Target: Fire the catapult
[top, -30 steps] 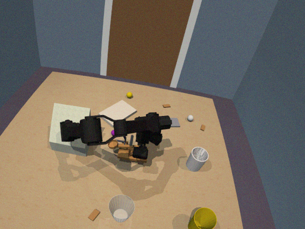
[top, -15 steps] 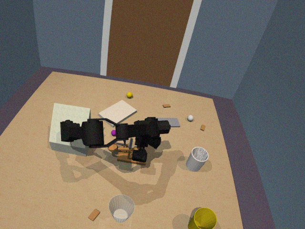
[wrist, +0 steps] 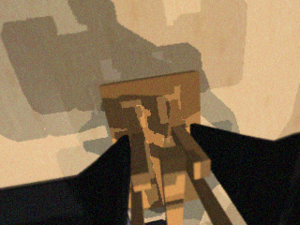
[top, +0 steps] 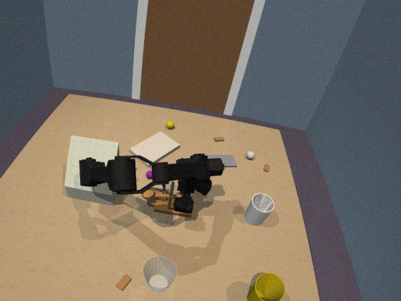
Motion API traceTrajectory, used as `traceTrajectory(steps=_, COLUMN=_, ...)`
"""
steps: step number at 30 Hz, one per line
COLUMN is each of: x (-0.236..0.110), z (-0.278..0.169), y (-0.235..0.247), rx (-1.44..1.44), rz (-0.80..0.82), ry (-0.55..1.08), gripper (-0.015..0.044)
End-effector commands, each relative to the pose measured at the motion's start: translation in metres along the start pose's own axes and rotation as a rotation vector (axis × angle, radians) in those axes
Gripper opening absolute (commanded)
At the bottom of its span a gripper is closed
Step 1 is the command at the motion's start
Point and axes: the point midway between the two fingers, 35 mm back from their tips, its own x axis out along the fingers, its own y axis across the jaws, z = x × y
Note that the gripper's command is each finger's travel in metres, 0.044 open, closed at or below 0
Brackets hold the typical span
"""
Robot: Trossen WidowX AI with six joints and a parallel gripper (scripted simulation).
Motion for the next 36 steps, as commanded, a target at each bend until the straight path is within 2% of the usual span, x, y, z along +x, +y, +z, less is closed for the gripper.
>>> traceTrajectory(steps=1, x=-0.001, z=0.001, y=0.000, rx=0.001, rz=0.000, ry=-0.003, gripper=0.0315)
traceTrajectory(steps=4, x=-0.011, z=0.002, y=0.001, rx=0.001, rz=0.002, ry=-0.003, gripper=0.0394)
traceTrajectory(steps=6, x=-0.041, z=0.004, y=0.003, rx=0.000, rz=0.007, ry=-0.003, gripper=0.0440)
traceTrajectory(steps=9, x=-0.090, z=0.001, y=0.002, rx=-0.001, rz=0.005, ry=-0.001, gripper=0.0440)
traceTrajectory(steps=11, x=-0.101, z=-0.001, y=0.001, rx=-0.001, rz=0.004, ry=0.000, gripper=0.0440)
traceTrajectory(steps=13, x=-0.087, z=0.002, y=0.005, rx=-0.015, rz=0.001, ry=-0.007, gripper=0.0440)
traceTrajectory(steps=19, x=-0.097, z=-0.002, y=0.001, rx=-0.010, rz=0.000, ry=-0.007, gripper=0.0440)
traceTrajectory(steps=21, x=-0.086, z=-0.002, y=0.001, rx=-0.010, rz=0.000, ry=-0.006, gripper=0.0440)
traceTrajectory(steps=24, x=-0.052, z=-0.002, y=0.001, rx=-0.010, rz=-0.002, ry=-0.007, gripper=0.0440)
traceTrajectory(steps=36, x=-0.038, z=-0.001, y=0.001, rx=-0.009, rz=-0.001, ry=-0.007, gripper=0.0440)
